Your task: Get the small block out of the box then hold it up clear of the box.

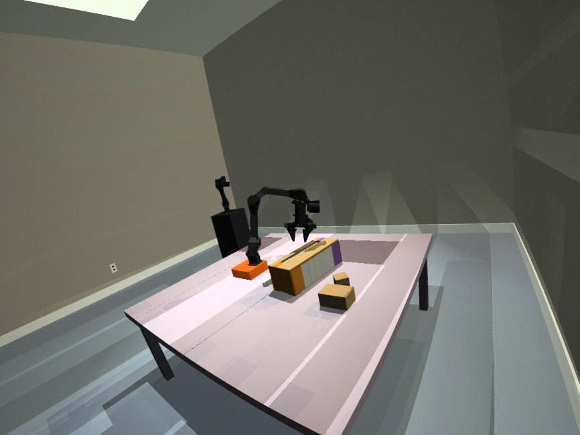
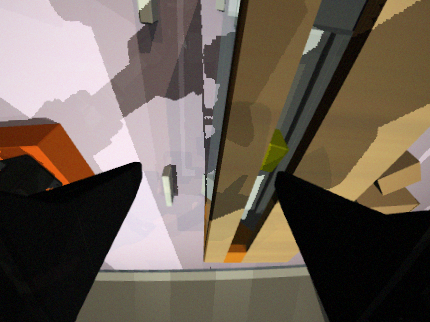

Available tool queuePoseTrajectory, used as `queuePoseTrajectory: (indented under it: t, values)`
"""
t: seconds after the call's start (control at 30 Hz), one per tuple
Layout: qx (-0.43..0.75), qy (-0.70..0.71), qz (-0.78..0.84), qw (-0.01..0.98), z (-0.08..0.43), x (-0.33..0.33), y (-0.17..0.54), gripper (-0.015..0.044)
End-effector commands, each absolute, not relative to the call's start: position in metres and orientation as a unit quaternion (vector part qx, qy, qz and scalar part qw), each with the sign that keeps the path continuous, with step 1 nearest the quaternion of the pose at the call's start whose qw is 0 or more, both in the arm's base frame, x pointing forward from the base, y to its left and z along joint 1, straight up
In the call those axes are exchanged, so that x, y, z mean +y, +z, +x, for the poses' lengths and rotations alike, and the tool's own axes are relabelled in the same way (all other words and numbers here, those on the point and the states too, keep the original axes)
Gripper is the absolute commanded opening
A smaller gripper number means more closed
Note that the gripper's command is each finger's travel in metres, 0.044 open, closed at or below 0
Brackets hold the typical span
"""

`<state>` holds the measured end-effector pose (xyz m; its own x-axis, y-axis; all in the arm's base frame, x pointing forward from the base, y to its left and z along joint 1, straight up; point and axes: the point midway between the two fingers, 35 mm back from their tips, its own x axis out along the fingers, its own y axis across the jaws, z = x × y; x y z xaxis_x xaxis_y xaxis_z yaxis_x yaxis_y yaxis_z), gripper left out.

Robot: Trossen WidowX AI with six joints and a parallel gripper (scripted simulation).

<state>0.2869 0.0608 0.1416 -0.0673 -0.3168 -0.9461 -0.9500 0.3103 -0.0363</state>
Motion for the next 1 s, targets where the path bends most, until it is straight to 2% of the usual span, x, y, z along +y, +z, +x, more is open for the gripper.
queuePoseTrajectory:
  t: [0.0, 0.97]
  values:
    - [0.651, 0.335, -0.486, 0.477, 0.287, 0.062, 0.135, 0.04]
    - [0.651, 0.335, -0.486, 0.478, 0.295, 0.065, 0.088, 0.04]
